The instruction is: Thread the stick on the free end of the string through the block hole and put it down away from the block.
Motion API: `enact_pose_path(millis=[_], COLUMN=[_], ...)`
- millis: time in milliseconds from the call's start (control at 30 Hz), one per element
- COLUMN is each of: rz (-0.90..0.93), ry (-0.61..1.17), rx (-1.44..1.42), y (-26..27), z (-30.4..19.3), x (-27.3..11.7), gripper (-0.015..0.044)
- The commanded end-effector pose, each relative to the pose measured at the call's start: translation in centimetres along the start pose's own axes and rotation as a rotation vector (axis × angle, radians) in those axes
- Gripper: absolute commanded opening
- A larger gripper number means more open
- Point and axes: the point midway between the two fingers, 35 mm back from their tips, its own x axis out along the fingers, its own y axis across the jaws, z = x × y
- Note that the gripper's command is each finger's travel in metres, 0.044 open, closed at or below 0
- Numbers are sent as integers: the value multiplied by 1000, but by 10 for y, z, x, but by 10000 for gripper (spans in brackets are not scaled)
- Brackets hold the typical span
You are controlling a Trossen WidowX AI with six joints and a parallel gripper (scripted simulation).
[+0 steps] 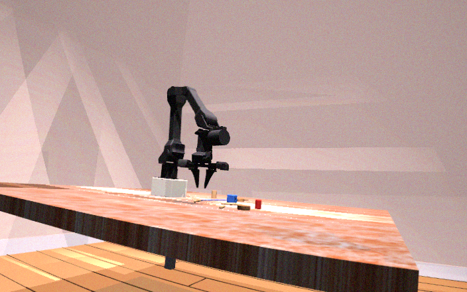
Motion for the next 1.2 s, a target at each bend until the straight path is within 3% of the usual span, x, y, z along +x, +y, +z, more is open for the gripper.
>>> enact_pose_path(millis=[0,767,1167], rz=[-9,-10,-10], ry=[11,11,11], rx=[4,4,4], y=[-1,-4,-4], z=[-2,-3,-4], x=[10,48,49], gripper=[124,124,124])
